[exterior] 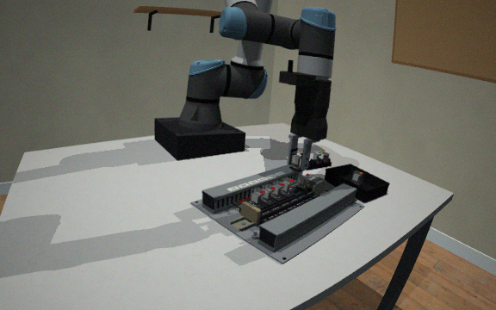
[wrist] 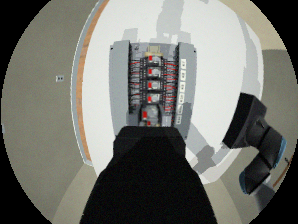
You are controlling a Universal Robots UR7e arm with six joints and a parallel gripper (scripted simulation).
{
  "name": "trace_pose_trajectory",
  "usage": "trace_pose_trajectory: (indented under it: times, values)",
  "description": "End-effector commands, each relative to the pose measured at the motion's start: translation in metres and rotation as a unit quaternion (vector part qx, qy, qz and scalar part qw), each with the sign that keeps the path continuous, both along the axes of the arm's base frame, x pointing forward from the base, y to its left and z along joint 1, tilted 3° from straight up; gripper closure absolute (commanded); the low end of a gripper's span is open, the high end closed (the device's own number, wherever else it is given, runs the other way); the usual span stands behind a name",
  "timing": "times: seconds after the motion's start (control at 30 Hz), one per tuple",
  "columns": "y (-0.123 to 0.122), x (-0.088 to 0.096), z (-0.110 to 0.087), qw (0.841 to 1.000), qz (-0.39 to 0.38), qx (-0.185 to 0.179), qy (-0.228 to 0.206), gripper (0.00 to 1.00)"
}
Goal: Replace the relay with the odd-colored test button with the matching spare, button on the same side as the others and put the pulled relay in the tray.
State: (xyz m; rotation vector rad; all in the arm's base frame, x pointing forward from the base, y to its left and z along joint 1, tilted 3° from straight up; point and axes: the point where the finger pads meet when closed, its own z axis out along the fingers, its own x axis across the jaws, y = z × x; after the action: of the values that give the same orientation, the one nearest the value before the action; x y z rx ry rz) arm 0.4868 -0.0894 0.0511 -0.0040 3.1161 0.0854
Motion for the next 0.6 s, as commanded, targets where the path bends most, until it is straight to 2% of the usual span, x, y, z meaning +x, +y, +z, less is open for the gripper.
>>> trace_pose_trajectory:
  times: [0.0,0.57]
  values:
    - [-0.0039,0.0032,-0.0003,1.000,0.001,0.000,0.000,1.00]
    - [0.0044,-0.0013,0.0002,1.000,0.001,0.000,0.000,1.00]
